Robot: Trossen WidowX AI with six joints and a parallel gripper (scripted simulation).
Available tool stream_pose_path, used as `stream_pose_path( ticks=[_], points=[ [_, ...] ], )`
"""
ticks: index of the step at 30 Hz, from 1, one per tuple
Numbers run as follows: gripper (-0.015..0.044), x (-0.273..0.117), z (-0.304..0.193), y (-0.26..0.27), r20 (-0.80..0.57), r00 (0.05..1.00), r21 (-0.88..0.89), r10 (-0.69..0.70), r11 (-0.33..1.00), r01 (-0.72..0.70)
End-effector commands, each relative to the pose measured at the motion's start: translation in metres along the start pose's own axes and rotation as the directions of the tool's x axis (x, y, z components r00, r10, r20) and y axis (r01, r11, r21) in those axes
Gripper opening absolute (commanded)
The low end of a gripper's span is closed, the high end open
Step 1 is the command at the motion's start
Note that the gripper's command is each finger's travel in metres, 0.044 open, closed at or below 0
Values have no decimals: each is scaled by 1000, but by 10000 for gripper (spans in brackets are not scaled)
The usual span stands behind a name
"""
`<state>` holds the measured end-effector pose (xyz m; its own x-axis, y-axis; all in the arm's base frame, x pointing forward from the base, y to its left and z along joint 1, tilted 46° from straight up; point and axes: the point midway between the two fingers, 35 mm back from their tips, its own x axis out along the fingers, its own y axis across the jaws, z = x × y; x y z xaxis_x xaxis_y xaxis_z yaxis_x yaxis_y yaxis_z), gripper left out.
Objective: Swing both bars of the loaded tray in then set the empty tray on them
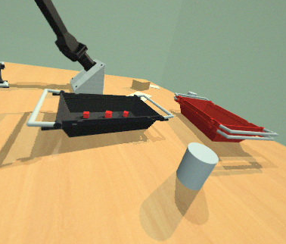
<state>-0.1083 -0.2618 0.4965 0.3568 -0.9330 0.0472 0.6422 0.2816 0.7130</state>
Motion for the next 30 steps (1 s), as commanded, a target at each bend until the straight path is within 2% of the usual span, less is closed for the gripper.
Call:
stream_pose_path(
  ticks=[1,8,12,21,30],
  points=[
    [374,0,0,0,0,1000,0,0,1000,0],
    [190,1,0,0,-1,1000,1,1,1000,-1],
    [87,20,-8,1,-25,999,16,22,1000,-21],
    [87,102,-66,18,-165,983,69,82,995,-71],
    [87,164,-161,54,-357,929,63,97,995,-80]
  ],
)
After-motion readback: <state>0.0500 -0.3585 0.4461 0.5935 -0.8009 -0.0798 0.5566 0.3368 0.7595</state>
